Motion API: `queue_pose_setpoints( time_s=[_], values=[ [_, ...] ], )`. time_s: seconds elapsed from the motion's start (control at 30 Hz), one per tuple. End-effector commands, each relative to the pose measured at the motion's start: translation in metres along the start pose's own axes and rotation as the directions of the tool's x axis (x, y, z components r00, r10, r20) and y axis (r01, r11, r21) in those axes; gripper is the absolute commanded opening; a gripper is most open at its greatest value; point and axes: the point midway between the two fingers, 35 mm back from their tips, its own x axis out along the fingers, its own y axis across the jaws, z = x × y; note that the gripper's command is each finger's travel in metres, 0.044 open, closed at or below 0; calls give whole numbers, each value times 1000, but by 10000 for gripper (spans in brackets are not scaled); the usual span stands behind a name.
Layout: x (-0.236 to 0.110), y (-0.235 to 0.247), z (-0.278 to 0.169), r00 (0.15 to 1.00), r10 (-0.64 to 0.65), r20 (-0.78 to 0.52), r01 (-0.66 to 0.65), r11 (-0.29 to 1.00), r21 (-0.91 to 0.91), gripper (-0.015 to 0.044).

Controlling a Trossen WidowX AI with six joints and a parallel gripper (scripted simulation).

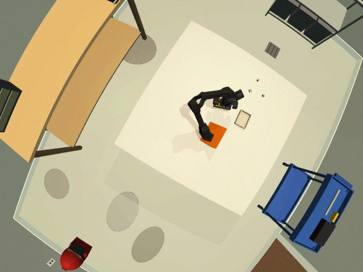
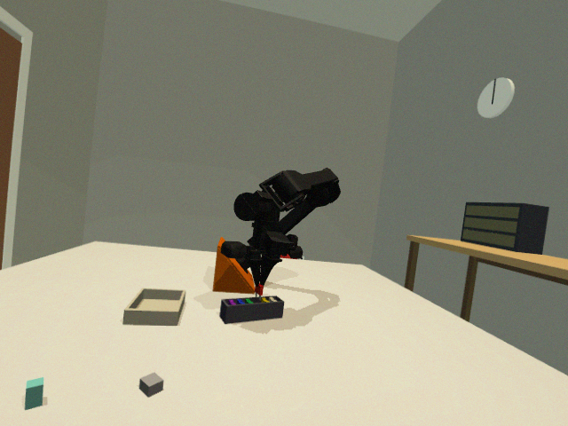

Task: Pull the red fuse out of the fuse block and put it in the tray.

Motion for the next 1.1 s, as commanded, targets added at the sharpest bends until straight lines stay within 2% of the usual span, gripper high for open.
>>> queue_pose_setpoints(
  time_s=[0.0, 0.43, 1.07],
  values=[
    [-5, -1, 1, 1000, -4, -1, 4, 1000, -5, 0],
    [-22, -4, 1, 1000, -5, -2, 5, 1000, -5, 0],
    [-33, -105, -16, 1000, -23, -4, 23, 1000, -3, 0]
  ],
)
